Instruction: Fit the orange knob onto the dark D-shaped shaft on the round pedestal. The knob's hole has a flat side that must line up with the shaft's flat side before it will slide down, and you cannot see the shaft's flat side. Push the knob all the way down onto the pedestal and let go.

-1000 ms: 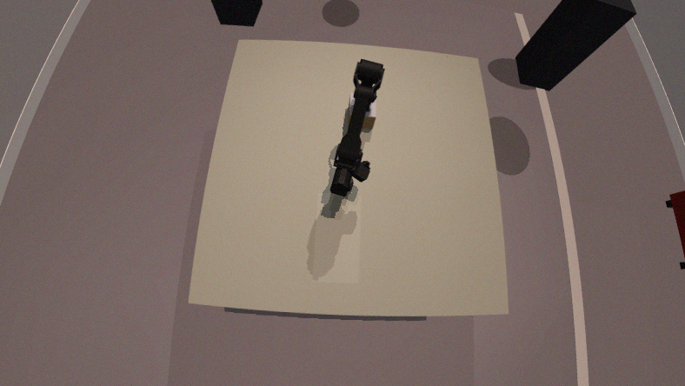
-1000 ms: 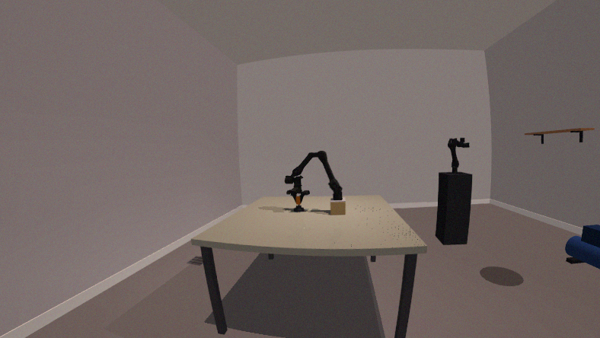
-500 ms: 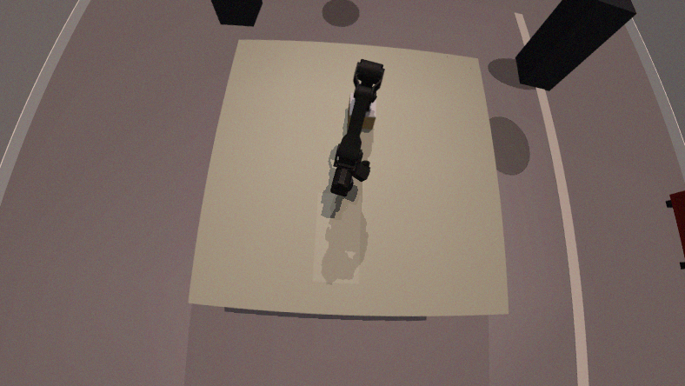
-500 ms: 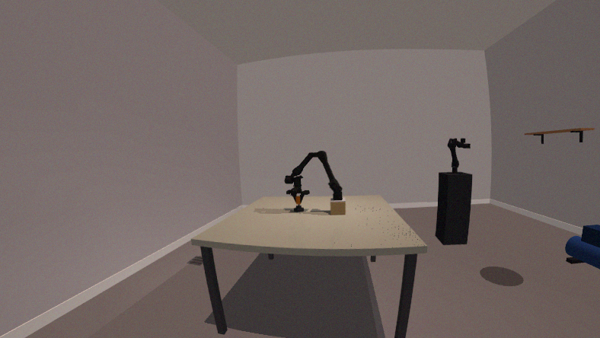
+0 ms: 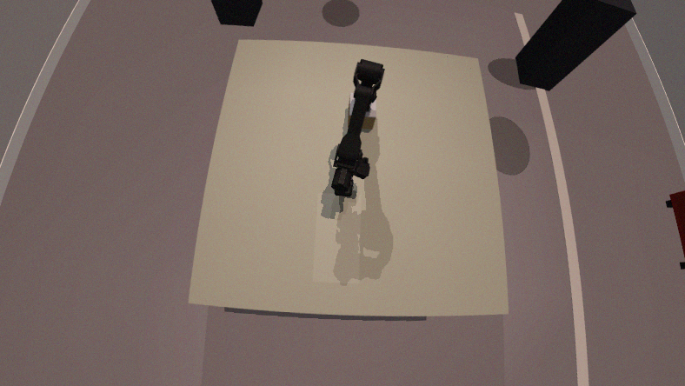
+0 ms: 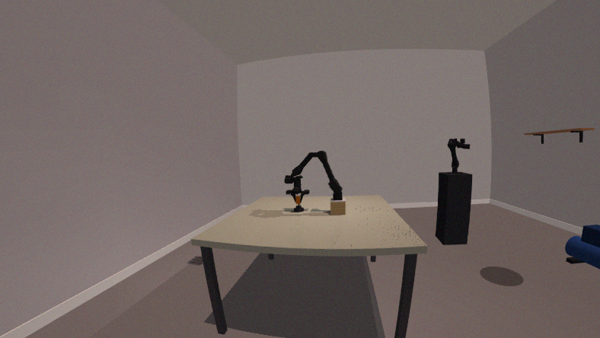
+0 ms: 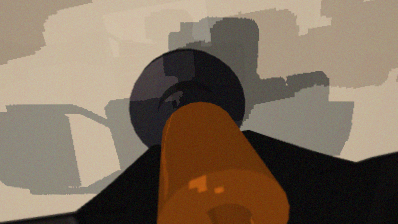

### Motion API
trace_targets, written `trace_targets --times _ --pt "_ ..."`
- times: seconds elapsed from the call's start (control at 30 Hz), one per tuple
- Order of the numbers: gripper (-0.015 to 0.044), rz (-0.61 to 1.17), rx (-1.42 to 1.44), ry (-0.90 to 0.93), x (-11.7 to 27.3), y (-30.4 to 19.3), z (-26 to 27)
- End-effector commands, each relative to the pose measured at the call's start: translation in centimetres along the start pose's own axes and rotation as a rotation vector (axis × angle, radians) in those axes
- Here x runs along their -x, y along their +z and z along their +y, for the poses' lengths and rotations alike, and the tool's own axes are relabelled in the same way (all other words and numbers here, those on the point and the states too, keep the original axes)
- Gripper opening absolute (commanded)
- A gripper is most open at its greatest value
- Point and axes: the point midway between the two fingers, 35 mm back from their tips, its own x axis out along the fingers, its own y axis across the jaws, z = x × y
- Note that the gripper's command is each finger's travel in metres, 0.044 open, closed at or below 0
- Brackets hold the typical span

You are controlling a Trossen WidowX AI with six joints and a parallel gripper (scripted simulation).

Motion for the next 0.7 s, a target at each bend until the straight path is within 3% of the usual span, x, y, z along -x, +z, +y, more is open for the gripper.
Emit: trace_targets --times 0.0,0.67 --pt "0.0 -0.003 0.009 0.0 -0.2 0.03 0.1" --pt "0.0 -0.003 0.009 0.0 -0.35 0.1 0.11"
